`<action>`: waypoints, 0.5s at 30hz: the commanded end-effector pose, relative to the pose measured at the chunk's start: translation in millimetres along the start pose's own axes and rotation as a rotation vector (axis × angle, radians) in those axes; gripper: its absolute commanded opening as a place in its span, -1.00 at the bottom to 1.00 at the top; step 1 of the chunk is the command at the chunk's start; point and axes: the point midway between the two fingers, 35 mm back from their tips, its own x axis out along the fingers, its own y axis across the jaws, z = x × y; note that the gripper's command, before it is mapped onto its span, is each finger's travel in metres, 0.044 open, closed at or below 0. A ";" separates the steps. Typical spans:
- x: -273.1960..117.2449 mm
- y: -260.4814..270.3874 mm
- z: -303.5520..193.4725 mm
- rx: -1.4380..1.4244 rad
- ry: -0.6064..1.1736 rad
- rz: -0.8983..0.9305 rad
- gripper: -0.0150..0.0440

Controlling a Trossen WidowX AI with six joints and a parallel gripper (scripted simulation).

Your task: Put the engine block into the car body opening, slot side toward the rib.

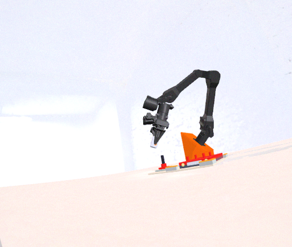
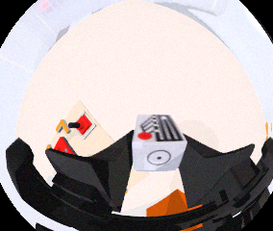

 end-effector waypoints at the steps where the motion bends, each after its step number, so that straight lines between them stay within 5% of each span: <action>1: 0.8 -1.0 -4.7 0.004 -0.103 -0.005 -0.49; 8: -0.6 0.2 -12.7 0.008 -0.297 0.010 -0.49; 15: 14.6 0.3 -18.5 0.008 -0.302 0.012 -0.49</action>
